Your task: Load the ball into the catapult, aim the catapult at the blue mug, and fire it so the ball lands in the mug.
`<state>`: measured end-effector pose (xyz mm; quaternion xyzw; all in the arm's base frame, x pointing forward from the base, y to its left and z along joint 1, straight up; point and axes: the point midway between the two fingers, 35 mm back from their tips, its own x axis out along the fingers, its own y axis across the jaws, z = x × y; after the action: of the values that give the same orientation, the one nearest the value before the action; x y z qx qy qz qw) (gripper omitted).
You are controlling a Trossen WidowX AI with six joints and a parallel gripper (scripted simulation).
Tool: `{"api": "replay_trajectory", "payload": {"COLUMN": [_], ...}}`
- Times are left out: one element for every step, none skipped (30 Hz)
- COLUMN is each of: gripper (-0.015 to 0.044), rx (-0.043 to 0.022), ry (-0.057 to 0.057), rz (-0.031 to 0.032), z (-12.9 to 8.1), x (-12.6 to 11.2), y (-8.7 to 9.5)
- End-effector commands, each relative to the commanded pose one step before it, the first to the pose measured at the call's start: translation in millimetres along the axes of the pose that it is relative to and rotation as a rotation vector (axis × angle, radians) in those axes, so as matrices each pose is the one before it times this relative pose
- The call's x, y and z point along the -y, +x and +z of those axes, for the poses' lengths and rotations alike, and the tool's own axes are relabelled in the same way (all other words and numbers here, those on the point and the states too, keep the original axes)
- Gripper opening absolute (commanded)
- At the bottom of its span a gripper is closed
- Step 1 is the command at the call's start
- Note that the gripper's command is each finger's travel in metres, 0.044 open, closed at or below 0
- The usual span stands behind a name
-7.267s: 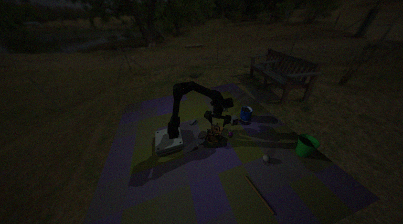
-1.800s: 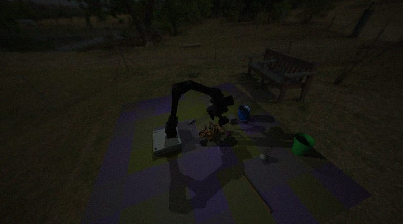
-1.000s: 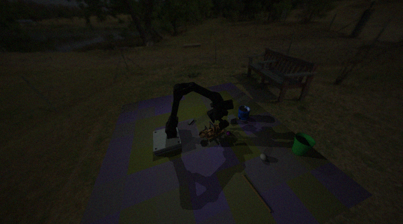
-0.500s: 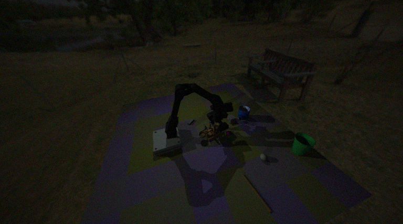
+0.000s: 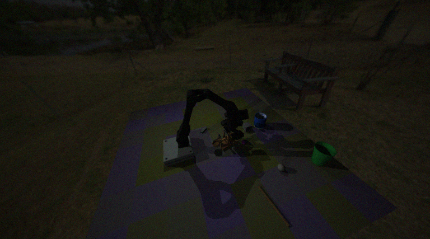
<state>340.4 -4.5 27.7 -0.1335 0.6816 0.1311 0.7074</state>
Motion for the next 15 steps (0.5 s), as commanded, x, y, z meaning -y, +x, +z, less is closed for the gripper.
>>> {"api": "replay_trajectory", "payload": {"gripper": [0.0105,0.0098,0.0092,0.0065,0.0039,0.0013,0.0,0.0,0.0,0.0,0.0,0.0,0.0,0.0,0.0], "rx": [0.00073,0.0,0.0,-0.00001,-0.00004,-0.00012,-0.00018,-0.00013,-0.00005,0.0,0.0,0.0,-0.00352,-0.00002,-0.00005], "ry": [0.0001,0.0,0.0,0.0,0.0,0.0,0.0,0.0,0.0,0.0,0.0,0.0,0.0007,0.0,0.0], "rz": [-0.00178,0.0,0.0,0.00009,0.00027,0.00046,0.00048,0.0003,0.0001,0.0,0.0,0.0,-0.00086,0.0,-0.00001], "z": [0.19,0.0,0.0,0.23,0.55,0.42,-0.21,-0.43,-0.19,0.0,0.0,0.0,-0.34,0.02,0.05], "x": [0.33,0.0,0.0,0.07,0.16,0.05,-0.21,-0.26,-0.11,0.0,0.0,0.0,0.59,0.01,0.03], "y": [-0.44,0.0,0.0,-2.7,-8.16,-13.74,-13.89,-8.39,-2.8,0.0,0.0,0.0,1.28,0.27,0.81]}}
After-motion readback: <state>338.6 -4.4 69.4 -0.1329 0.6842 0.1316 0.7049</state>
